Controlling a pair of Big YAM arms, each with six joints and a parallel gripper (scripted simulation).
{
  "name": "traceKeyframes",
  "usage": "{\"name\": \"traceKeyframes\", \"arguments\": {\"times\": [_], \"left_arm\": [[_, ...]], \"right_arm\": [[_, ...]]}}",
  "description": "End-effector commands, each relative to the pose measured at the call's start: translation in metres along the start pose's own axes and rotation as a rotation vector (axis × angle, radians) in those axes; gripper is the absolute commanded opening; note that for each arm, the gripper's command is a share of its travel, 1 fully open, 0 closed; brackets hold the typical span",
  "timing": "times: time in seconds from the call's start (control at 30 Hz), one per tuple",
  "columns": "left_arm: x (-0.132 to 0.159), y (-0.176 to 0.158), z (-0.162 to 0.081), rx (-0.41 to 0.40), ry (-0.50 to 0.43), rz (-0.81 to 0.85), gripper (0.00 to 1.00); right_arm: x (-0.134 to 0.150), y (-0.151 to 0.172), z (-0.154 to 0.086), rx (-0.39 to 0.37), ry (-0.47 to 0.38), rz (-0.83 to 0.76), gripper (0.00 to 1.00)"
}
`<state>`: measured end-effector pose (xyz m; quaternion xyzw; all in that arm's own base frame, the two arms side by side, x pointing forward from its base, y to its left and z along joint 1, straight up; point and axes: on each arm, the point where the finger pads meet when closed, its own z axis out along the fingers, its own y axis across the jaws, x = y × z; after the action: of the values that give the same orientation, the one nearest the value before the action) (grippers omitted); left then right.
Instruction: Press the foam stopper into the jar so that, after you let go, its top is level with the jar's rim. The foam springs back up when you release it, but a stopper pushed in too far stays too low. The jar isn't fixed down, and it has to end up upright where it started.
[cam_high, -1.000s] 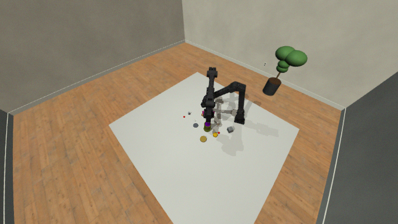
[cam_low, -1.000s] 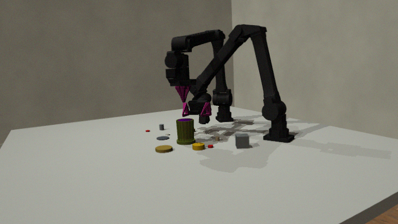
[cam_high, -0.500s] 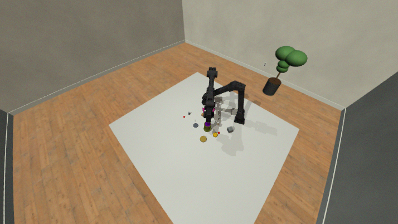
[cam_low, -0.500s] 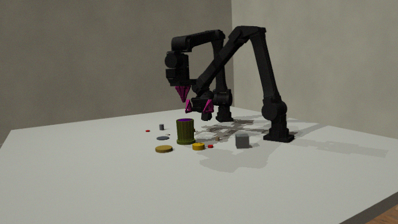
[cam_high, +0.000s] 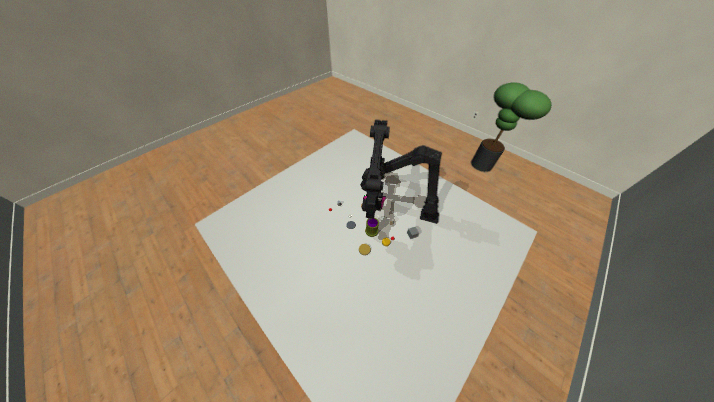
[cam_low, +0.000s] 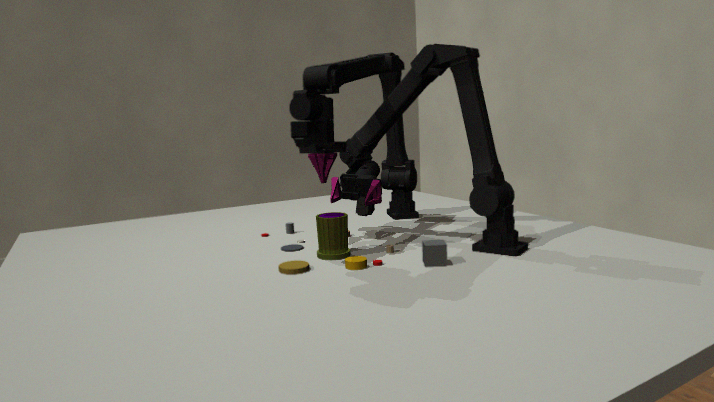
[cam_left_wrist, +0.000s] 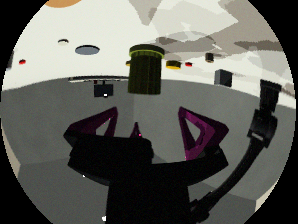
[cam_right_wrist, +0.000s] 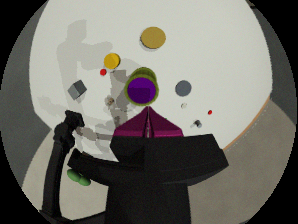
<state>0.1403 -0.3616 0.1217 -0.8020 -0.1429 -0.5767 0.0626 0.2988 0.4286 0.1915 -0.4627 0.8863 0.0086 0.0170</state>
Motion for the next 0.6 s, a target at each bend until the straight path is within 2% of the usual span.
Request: {"name": "traceKeyframes", "arguments": {"times": [0.0, 0.07, 0.47, 0.53, 0.57], "left_arm": [[0.011, 0.007, 0.001, 0.002, -0.028, -0.069, 0.98], [0.012, -0.001, 0.012, 0.031, -0.038, -0.111, 0.98], [0.037, -0.014, 0.069, 0.207, -0.177, -0.531, 0.98], [0.037, -0.014, 0.069, 0.207, -0.177, -0.531, 0.98], [0.039, -0.015, 0.073, 0.219, -0.191, -0.570, 0.98]], "right_arm": [[-0.014, -0.006, -0.034, 0.001, -0.096, 0.009, 0.00], [-0.005, -0.014, -0.021, 0.002, -0.079, 0.024, 0.00], [-0.019, -0.077, -0.046, 0.022, -0.273, 0.136, 0.00], [-0.019, -0.077, -0.046, 0.022, -0.273, 0.136, 0.00], [-0.029, -0.079, -0.052, 0.023, -0.300, 0.139, 0.00]]}}
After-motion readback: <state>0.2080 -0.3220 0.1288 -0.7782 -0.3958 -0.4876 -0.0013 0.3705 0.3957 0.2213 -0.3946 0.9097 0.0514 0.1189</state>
